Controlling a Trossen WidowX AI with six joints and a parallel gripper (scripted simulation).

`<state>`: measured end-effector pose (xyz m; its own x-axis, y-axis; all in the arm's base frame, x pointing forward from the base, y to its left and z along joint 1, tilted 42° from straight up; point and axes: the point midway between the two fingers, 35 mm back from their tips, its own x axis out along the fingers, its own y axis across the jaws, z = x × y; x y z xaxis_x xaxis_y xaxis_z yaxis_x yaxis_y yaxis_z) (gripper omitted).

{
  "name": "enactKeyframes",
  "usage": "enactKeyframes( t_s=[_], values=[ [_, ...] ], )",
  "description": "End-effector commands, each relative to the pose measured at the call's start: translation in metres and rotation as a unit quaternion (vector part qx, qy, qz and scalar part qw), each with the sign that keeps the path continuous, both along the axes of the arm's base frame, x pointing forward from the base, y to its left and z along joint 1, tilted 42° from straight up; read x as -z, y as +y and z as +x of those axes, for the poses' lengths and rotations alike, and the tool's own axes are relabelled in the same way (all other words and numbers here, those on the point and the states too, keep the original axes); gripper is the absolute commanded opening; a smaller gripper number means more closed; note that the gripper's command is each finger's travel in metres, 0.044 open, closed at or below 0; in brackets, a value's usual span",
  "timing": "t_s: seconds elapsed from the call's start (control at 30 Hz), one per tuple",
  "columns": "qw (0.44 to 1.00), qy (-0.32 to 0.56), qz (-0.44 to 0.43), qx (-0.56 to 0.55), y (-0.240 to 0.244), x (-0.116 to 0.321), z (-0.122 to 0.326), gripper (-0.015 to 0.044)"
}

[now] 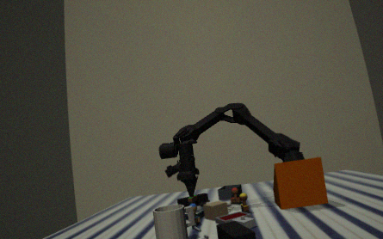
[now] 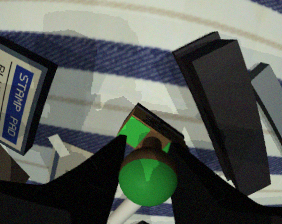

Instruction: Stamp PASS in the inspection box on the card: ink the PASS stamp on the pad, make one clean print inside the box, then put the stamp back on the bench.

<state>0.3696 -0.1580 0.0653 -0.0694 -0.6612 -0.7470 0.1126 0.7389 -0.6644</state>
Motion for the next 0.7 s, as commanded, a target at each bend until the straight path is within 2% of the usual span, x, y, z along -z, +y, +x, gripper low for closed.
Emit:
enactKeyframes(
  t_s=[0.0, 0.67],
  values=[
    [1.0, -0.001, -0.002, 0.001, 0.0011, -0.0019, 0.0002, 0.0],
    [1.0, -0.001, -0.002, 0.001, 0.0082, -0.0088, 0.0009, 0.0]
  ],
)
